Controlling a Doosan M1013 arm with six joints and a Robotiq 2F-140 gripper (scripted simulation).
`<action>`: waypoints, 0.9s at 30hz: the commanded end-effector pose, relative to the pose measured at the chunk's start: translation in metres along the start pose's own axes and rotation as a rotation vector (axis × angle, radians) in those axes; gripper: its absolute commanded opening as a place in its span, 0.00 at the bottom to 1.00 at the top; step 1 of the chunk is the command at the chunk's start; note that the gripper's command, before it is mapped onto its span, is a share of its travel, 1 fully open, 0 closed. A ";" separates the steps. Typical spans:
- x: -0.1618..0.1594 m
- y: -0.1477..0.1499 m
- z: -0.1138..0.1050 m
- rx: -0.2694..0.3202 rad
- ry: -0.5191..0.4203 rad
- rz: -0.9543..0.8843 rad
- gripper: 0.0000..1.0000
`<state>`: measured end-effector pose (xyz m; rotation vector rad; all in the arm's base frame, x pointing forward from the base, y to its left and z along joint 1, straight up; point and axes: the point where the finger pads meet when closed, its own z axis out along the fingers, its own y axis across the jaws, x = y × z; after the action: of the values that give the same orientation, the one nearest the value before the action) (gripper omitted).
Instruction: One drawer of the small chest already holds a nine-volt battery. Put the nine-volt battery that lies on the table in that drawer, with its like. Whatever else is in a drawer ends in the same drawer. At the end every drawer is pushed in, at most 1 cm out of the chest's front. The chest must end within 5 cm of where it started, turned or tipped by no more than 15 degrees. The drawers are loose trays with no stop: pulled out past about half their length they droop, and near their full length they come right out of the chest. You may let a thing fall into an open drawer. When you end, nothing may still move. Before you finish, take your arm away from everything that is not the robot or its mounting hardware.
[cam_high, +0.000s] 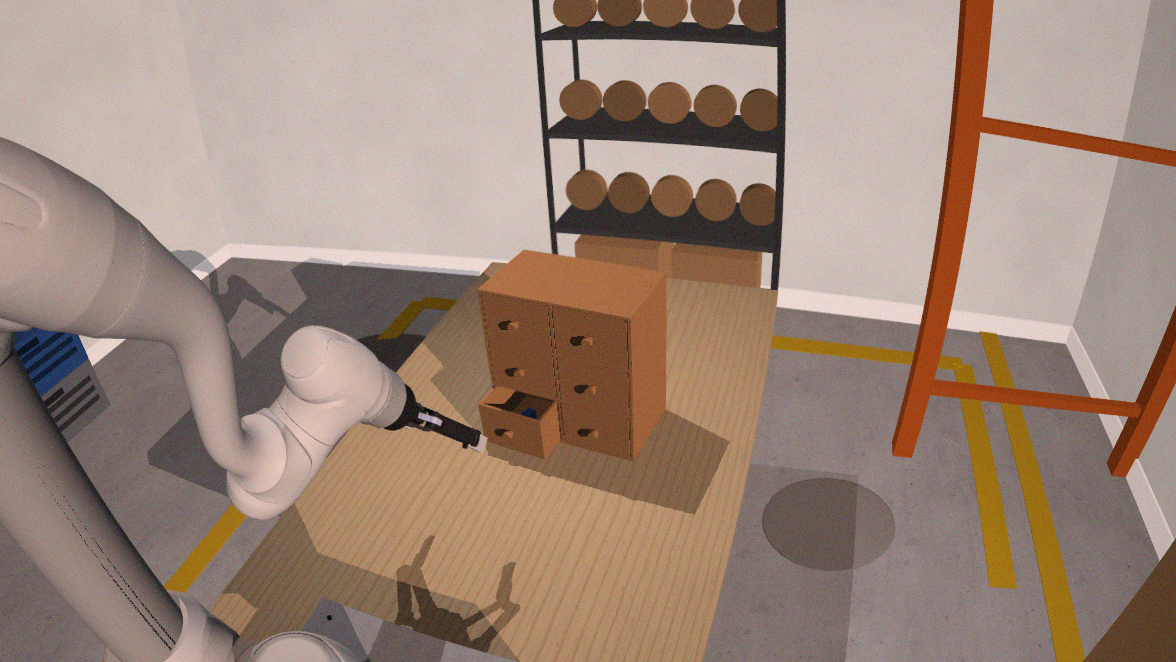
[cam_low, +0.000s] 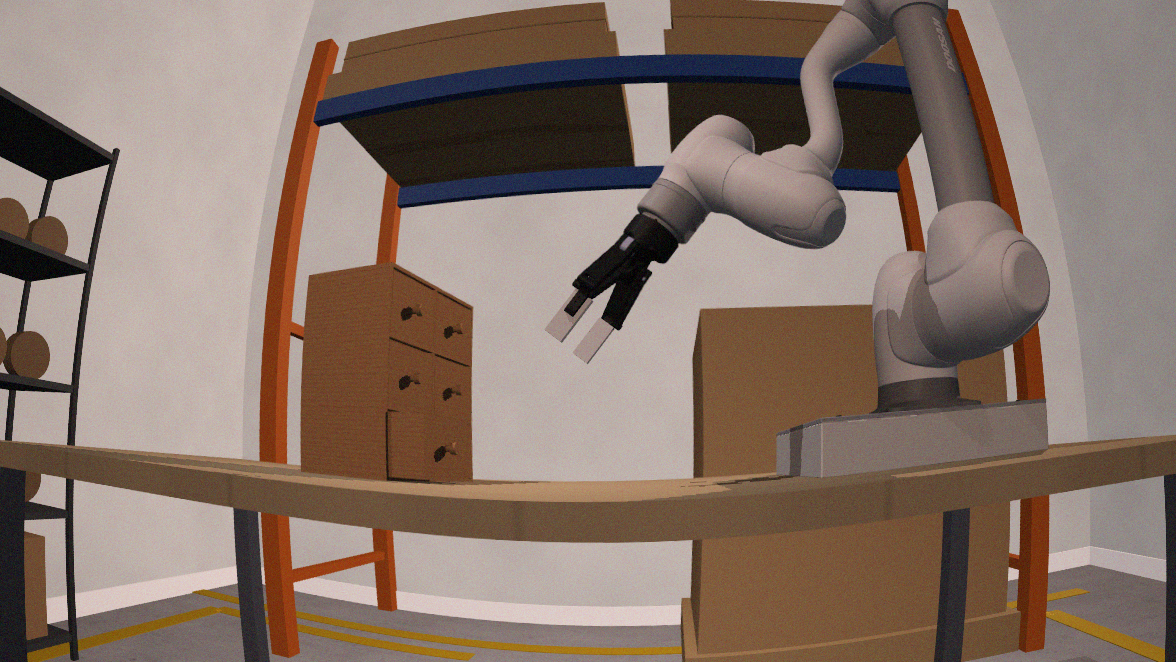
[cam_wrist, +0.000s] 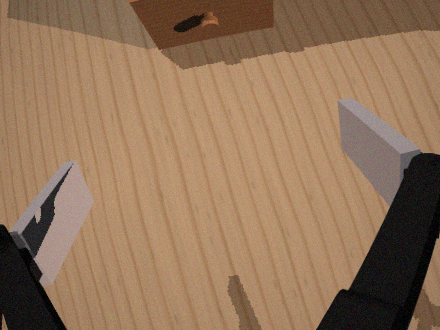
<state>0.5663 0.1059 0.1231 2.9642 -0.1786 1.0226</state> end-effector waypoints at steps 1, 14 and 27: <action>-0.001 0.002 0.006 -0.058 0.124 0.008 1.00; 0.003 0.003 0.035 -0.055 0.330 0.000 1.00; 0.006 0.004 0.054 -0.067 0.503 -0.004 1.00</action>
<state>0.6034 0.1025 0.0912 2.6721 -0.2189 1.3235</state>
